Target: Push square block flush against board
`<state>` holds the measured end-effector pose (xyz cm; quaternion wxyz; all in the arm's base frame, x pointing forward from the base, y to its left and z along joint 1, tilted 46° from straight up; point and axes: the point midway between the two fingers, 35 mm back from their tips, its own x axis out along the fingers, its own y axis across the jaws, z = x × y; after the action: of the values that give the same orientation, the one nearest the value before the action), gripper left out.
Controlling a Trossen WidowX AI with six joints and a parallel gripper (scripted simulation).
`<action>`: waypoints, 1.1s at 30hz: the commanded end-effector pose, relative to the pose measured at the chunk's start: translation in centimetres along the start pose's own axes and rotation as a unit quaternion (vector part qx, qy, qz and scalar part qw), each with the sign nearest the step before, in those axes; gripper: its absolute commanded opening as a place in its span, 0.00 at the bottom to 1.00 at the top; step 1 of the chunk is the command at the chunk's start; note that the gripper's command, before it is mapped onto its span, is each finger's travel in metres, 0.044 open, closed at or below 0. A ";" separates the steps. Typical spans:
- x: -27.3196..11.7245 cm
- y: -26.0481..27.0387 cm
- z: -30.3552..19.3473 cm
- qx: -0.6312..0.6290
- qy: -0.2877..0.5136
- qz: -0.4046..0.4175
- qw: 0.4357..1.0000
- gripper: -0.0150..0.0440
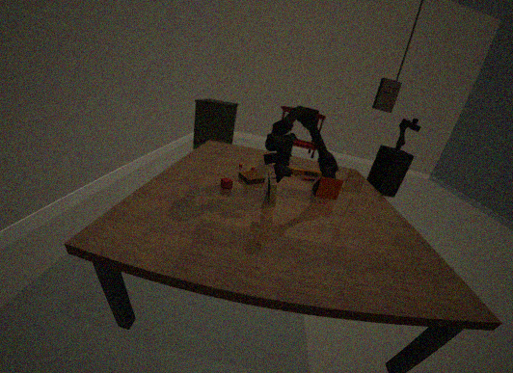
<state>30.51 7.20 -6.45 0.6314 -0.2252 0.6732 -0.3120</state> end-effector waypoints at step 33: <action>-0.1 0.0 1.2 0.000 -0.002 0.000 1.000 0.25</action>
<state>32.40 6.95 -6.27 0.6345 -0.2257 0.6708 -0.3106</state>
